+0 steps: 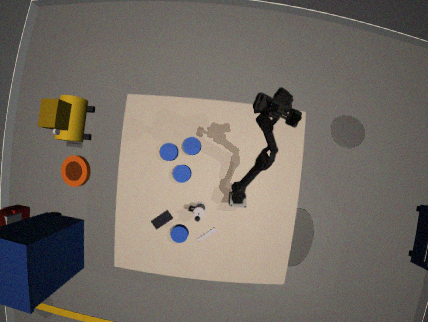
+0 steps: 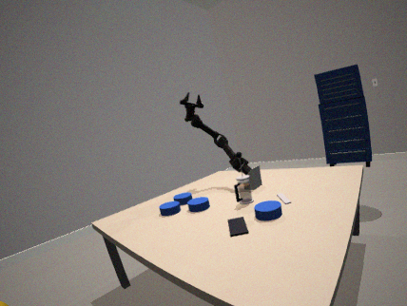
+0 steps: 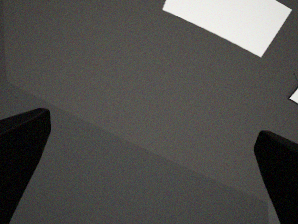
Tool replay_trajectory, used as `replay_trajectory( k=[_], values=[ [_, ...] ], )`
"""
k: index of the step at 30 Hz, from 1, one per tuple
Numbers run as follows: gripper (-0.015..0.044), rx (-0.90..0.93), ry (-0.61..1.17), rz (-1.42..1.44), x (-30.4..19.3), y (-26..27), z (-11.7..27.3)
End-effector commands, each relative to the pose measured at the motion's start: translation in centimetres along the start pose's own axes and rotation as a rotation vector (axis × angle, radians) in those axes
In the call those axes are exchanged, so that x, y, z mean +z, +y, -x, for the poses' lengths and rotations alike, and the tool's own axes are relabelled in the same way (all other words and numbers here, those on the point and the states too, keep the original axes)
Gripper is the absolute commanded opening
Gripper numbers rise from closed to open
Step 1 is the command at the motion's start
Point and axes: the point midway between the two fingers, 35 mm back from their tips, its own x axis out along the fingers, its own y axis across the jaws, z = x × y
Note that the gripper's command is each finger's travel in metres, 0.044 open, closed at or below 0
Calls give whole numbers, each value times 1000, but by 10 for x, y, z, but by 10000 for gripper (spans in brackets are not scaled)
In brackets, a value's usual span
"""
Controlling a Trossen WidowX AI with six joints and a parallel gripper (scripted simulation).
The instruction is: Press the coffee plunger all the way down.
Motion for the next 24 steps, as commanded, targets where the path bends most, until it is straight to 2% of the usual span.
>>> replay_trajectory(
  k=[1,12,18,24],
  values=[
    [440,-65,-63,-142,-14,-43,0],
    [440,-279,-134,-415,-81,-132,-8],
    [440,-456,-88,-597,-150,-175,-13],
    [440,-640,46,-716,-241,-199,-15]
  ],
)
